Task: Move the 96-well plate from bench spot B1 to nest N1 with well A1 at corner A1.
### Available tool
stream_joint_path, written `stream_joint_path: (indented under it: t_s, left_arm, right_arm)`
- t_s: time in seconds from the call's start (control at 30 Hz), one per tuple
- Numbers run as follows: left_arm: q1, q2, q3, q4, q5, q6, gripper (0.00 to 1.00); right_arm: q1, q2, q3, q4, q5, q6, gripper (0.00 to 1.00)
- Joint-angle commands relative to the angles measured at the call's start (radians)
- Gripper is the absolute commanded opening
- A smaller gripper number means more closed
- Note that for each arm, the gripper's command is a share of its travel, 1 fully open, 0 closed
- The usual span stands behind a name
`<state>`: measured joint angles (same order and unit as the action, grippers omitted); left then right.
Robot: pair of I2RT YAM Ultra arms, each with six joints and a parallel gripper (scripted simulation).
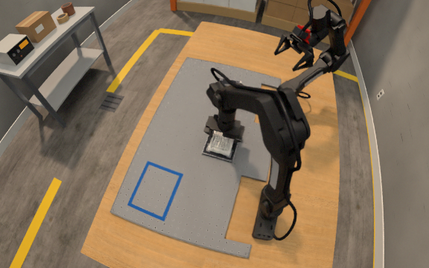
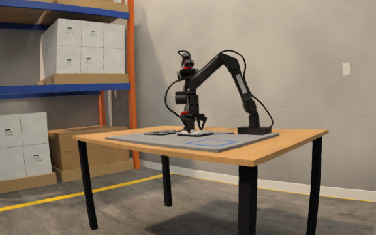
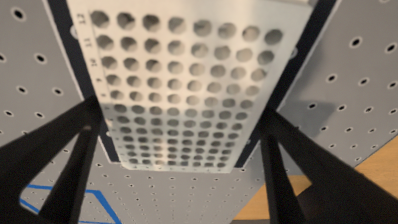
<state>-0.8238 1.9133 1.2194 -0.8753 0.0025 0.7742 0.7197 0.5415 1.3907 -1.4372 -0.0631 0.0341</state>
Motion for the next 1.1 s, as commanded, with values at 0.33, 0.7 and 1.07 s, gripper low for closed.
stream_joint_path:
  t_s: [0.33, 0.7, 1.07]
  left_arm:
    - [-0.018, -0.072, 0.035, -0.04, 0.012, -0.013, 1.0]
    - [0.012, -0.099, 0.122, -0.15, 0.011, 0.012, 1.0]
    - [-0.001, -0.1, 0.3, -0.386, 0.01, 0.001, 1.0]
  right_arm:
    - [-0.005, -0.005, 0.014, -0.015, -0.001, -0.001, 1.0]
    - [-0.005, -0.005, 0.014, -0.015, -0.001, -0.001, 1.0]
    - [-0.005, -0.005, 0.014, -0.015, -0.001, -0.001, 1.0]
